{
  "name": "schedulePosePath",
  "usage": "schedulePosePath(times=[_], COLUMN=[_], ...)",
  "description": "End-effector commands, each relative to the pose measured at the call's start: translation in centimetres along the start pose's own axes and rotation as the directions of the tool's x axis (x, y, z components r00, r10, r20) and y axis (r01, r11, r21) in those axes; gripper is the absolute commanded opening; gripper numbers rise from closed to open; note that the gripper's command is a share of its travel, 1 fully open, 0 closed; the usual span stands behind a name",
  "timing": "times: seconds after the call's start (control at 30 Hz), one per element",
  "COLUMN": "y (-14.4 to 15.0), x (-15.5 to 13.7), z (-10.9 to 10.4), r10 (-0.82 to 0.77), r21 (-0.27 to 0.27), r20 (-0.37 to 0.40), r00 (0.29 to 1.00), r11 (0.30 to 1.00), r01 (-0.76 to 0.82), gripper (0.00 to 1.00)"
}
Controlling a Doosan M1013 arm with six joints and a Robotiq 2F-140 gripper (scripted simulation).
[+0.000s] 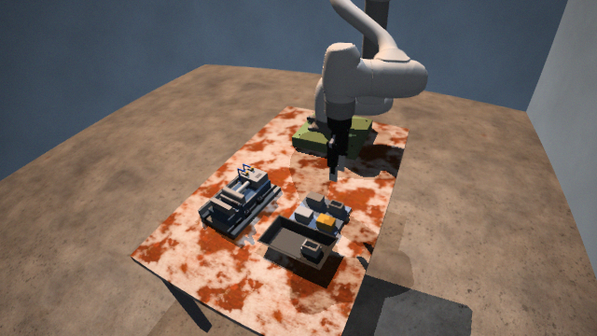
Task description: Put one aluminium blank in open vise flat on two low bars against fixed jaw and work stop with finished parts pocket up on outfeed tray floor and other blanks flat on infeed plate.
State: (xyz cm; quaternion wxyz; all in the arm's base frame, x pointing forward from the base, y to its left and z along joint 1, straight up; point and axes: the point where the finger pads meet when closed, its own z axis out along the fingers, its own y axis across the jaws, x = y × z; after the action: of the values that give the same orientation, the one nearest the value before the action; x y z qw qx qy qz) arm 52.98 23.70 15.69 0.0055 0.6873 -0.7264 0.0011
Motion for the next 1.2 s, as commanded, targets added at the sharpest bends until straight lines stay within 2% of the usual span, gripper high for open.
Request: schedulePosePath(times=[0.0,1.17], y=[0.23,0.23], x=[-0.28,-0.28], z=[-0.11,0.29], r10=[-0.001,-0.001], r21=[0.003,0.003], r20=[0.003,0.003], r00=[1.0,1.0], r11=[1.0,1.0], r01=[0.001,0.001], gripper=[0.4,0.4])
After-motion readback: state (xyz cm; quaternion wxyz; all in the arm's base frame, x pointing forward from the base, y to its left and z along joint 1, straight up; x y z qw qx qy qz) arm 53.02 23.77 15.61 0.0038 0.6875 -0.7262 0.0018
